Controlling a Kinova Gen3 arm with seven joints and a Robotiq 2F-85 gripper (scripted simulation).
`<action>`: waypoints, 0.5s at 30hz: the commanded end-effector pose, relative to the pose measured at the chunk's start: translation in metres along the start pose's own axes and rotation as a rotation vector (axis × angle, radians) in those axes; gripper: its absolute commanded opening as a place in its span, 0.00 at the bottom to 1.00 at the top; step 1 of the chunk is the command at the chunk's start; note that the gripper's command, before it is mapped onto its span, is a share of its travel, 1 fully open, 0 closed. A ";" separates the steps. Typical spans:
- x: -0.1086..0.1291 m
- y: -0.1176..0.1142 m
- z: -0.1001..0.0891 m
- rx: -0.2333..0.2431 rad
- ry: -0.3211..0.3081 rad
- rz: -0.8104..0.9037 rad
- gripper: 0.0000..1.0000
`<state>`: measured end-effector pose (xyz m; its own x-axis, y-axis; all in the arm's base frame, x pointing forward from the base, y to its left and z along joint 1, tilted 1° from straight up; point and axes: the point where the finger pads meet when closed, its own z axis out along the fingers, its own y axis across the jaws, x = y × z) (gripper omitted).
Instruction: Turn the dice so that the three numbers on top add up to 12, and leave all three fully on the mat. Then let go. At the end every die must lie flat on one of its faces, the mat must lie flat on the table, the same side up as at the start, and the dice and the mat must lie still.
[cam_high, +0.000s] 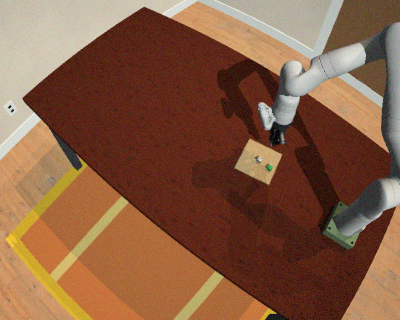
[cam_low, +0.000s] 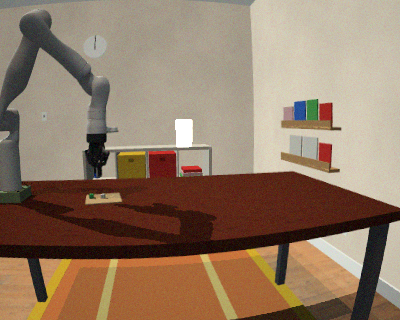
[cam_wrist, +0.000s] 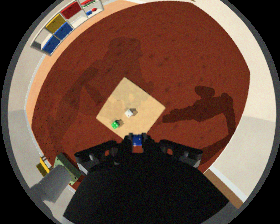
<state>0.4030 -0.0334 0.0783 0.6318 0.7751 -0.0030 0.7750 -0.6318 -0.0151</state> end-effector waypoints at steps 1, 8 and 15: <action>0.015 -0.008 0.000 -0.004 -0.002 0.037 0.11; 0.042 -0.025 0.001 -0.005 -0.005 0.252 0.11; 0.060 -0.037 0.002 -0.007 -0.004 0.406 0.11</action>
<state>0.4111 0.0268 0.0760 0.8946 0.4467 -0.0125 0.4466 -0.8946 -0.0126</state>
